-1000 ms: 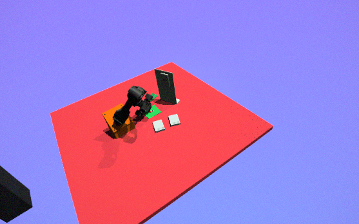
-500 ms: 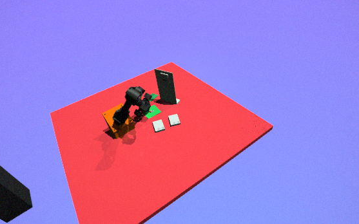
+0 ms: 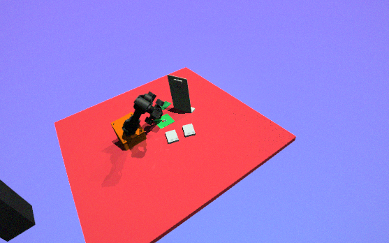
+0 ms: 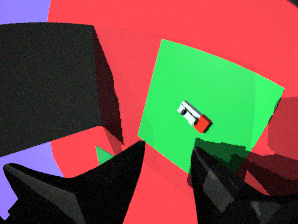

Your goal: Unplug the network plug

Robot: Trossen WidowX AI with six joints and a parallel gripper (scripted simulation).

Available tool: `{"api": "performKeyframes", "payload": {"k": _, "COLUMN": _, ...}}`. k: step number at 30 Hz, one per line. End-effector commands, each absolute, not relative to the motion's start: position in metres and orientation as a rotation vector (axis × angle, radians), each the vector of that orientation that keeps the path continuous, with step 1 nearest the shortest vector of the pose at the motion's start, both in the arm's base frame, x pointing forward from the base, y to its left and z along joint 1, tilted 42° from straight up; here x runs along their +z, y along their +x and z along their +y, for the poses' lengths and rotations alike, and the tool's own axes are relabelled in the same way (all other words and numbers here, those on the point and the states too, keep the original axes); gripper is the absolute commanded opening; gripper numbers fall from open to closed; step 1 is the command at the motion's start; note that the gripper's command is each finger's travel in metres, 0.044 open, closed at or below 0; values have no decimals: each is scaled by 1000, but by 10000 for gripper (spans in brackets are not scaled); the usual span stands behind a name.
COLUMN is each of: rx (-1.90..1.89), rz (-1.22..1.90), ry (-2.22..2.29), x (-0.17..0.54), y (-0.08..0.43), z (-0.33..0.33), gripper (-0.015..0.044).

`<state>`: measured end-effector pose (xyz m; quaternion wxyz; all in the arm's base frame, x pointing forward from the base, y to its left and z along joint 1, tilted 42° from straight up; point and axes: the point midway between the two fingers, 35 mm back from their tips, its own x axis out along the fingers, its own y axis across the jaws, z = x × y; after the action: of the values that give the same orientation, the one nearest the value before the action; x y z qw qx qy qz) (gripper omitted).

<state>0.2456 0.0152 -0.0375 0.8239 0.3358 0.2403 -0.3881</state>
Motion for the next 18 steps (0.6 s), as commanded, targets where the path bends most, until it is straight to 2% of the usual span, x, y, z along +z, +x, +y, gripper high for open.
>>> {"api": "performKeyframes", "payload": {"k": 1, "rx": -825, "rz": 500, "ry": 721, "x": -32, "y": 247, "z": 19, "gripper": 156}}
{"api": "performKeyframes", "payload": {"k": 18, "rx": -826, "rz": 503, "ry": 723, "x": -20, "y": 247, "z": 32, "gripper": 156}}
